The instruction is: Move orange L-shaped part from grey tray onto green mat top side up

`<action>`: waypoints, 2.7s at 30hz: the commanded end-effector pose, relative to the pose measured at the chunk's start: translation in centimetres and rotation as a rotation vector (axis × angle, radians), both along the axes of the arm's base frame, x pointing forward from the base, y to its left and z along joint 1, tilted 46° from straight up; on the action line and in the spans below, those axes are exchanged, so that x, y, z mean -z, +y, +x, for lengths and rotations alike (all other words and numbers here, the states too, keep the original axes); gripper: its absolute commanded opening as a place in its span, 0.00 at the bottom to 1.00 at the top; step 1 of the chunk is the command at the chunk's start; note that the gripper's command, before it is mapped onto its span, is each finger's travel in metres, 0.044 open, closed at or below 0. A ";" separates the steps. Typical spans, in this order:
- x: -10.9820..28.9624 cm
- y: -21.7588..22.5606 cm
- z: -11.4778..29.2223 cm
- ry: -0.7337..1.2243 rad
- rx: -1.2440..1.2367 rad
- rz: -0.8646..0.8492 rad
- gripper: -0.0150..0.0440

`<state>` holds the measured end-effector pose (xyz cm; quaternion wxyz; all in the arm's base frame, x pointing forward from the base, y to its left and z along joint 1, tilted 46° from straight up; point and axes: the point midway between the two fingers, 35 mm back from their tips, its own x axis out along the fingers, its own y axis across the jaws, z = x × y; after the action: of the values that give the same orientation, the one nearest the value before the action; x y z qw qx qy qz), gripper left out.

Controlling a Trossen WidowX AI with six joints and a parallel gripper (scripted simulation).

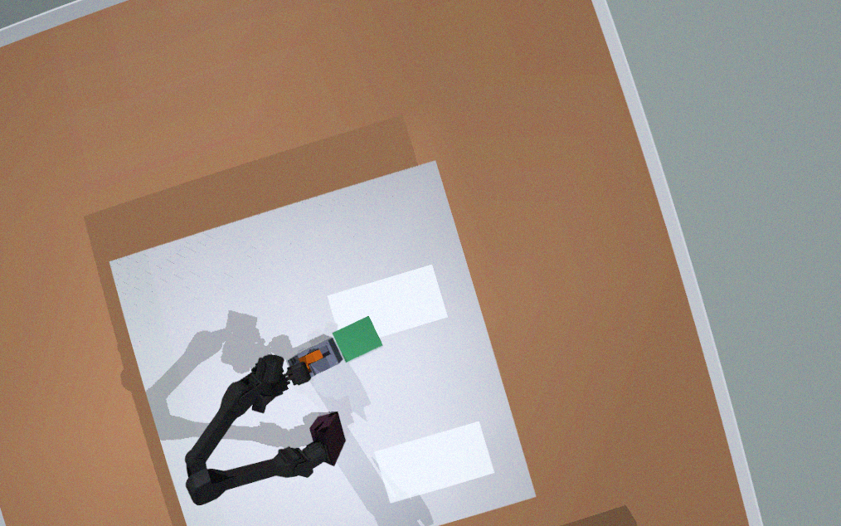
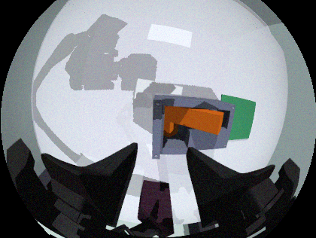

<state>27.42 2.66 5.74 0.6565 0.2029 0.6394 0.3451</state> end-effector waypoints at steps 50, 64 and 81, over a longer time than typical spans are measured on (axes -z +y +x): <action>8.1 -1.5 2.6 1.069 1.051 -0.088 0.73; 9.7 0.1 2.5 1.070 1.050 -0.087 0.73; 10.1 0.4 2.5 1.065 1.051 -0.086 0.44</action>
<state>29.86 3.12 -4.38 0.3435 0.5951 0.7027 -0.1845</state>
